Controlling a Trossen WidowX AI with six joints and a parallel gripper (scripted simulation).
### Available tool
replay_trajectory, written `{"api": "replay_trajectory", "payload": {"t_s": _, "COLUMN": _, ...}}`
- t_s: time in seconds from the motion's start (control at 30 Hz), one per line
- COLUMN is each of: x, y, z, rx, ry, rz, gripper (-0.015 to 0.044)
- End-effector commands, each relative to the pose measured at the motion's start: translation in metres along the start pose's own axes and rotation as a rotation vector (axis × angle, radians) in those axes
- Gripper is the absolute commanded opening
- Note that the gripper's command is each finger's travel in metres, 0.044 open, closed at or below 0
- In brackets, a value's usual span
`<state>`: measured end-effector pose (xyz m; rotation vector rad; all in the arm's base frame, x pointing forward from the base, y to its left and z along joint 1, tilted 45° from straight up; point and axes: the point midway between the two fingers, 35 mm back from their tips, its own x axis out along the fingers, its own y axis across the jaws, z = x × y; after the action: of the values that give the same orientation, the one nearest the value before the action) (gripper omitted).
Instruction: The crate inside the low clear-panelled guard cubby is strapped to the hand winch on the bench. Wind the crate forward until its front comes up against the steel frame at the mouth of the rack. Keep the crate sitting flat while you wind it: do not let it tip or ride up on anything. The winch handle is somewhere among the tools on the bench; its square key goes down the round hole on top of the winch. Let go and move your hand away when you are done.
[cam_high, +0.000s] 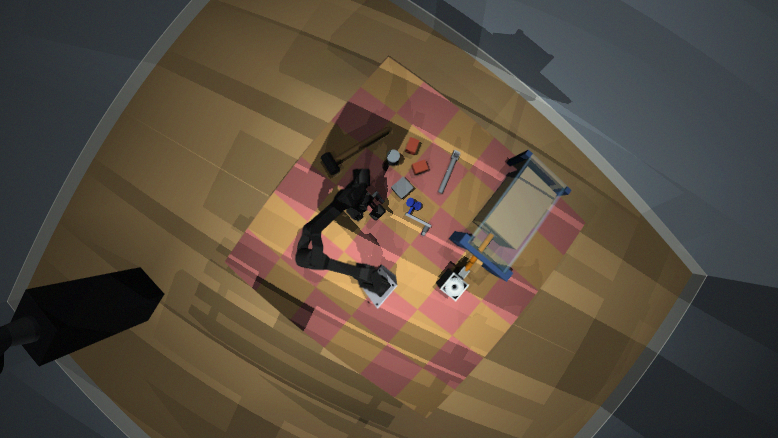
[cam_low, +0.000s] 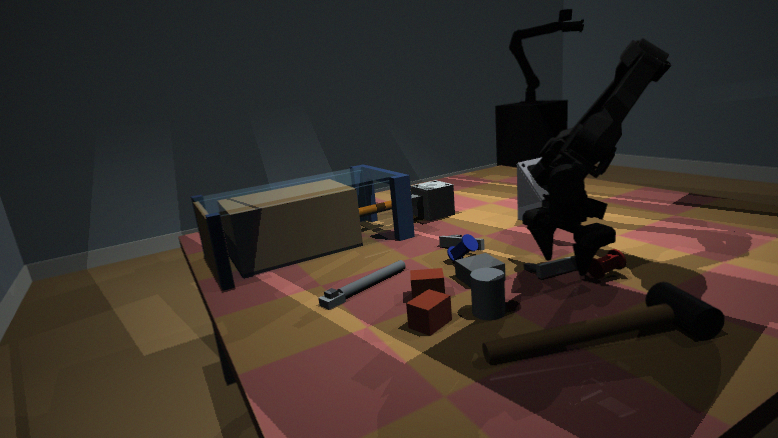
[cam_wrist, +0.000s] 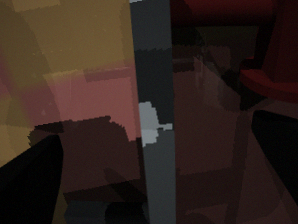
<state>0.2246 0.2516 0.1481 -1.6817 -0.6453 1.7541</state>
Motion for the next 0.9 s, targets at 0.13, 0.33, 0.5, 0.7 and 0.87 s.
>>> {"api": "replay_trajectory", "payload": {"t_s": 0.13, "x": 0.0000, "y": 0.0000, "z": 0.0000, "rx": 0.000, "ry": 0.000, "rz": 0.000, "gripper": 0.0309}}
{"api": "replay_trajectory", "payload": {"t_s": 0.33, "x": 0.0000, "y": 0.0000, "z": 0.0000, "rx": 0.000, "ry": 0.000, "rz": 0.000, "gripper": 0.0151}}
{"api": "replay_trajectory", "payload": {"t_s": 0.5, "x": 0.0000, "y": 0.0000, "z": 0.0000, "rx": 0.000, "ry": 0.000, "rz": 0.000, "gripper": 0.0059}}
{"api": "replay_trajectory", "payload": {"t_s": 0.7, "x": 0.0000, "y": 0.0000, "z": 0.0000, "rx": 0.000, "ry": 0.000, "rz": 0.000, "gripper": 0.0019}}
{"api": "replay_trajectory", "payload": {"t_s": 0.87, "x": 0.0000, "y": 0.0000, "z": 0.0000, "rx": 0.000, "ry": 0.000, "rz": 0.000, "gripper": 0.0000}}
